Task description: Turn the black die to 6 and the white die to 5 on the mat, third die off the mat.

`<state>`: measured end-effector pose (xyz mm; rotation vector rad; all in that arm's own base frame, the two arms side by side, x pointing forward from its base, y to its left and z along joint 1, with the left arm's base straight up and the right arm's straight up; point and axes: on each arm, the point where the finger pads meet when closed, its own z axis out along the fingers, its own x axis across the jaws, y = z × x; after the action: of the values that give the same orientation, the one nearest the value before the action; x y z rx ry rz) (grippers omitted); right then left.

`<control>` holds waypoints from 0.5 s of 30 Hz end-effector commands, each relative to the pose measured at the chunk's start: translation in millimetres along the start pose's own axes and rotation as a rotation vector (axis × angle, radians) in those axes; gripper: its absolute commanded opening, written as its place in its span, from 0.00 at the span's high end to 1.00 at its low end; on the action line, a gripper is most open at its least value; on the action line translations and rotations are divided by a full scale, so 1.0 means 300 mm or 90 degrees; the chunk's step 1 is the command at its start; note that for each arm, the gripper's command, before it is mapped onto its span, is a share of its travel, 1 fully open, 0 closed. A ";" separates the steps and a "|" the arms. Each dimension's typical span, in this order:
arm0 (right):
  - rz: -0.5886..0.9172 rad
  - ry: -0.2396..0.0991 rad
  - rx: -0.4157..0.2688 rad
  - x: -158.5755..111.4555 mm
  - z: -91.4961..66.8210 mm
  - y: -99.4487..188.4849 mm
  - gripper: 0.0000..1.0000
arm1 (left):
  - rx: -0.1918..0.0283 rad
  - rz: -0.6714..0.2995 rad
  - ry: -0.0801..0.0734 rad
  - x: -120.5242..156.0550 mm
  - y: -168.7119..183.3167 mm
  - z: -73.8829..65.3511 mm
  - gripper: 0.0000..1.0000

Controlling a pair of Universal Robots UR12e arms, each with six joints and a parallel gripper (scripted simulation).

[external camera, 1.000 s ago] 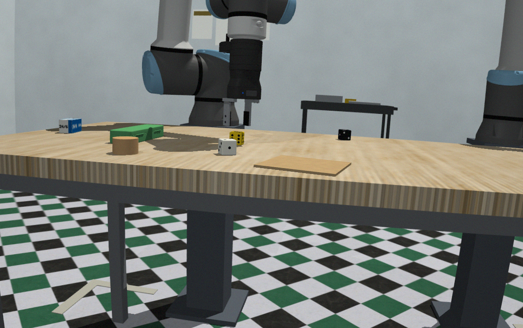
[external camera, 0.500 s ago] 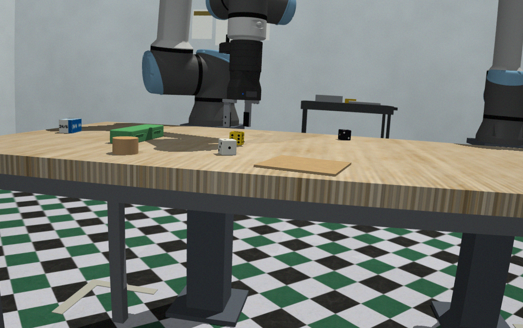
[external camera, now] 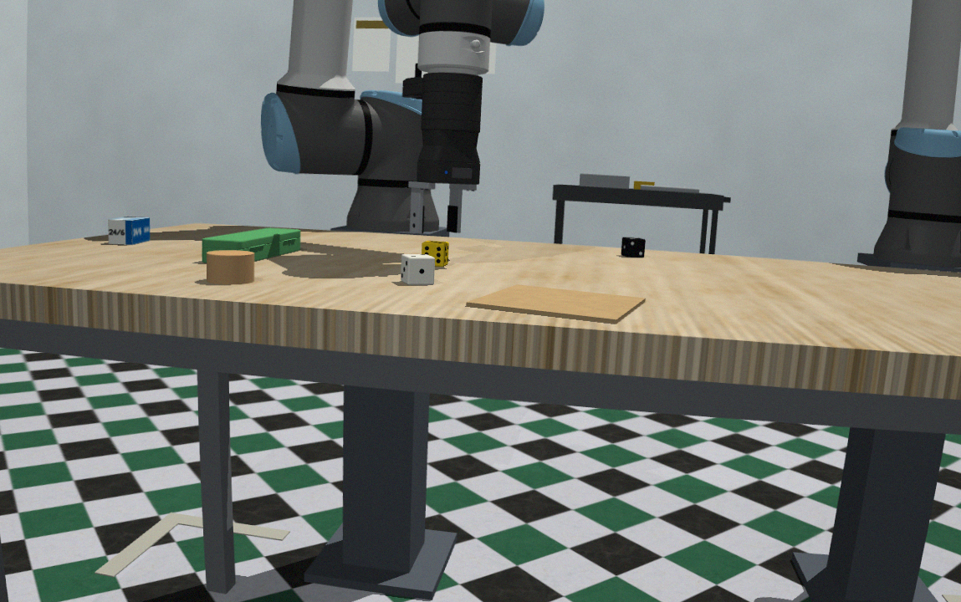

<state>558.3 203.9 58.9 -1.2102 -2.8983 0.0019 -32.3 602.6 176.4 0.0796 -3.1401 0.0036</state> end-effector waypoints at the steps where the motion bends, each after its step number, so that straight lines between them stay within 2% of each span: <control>1: 0.000 0.000 -0.001 0.000 -0.002 0.002 0.00 | -0.002 -0.003 0.000 0.004 0.002 -0.002 0.00; 9: 0.000 0.000 -0.001 -0.004 -0.002 0.006 0.00 | -0.002 -0.003 0.000 0.004 0.002 -0.002 0.00; 15: 0.000 0.000 -0.001 -0.039 -0.002 0.050 0.00 | -0.002 -0.003 0.000 0.004 0.002 -0.002 0.00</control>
<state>563.7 204.3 58.8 -1.2102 -2.8983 0.0019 -33.6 602.5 176.3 0.0871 -3.1401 0.0022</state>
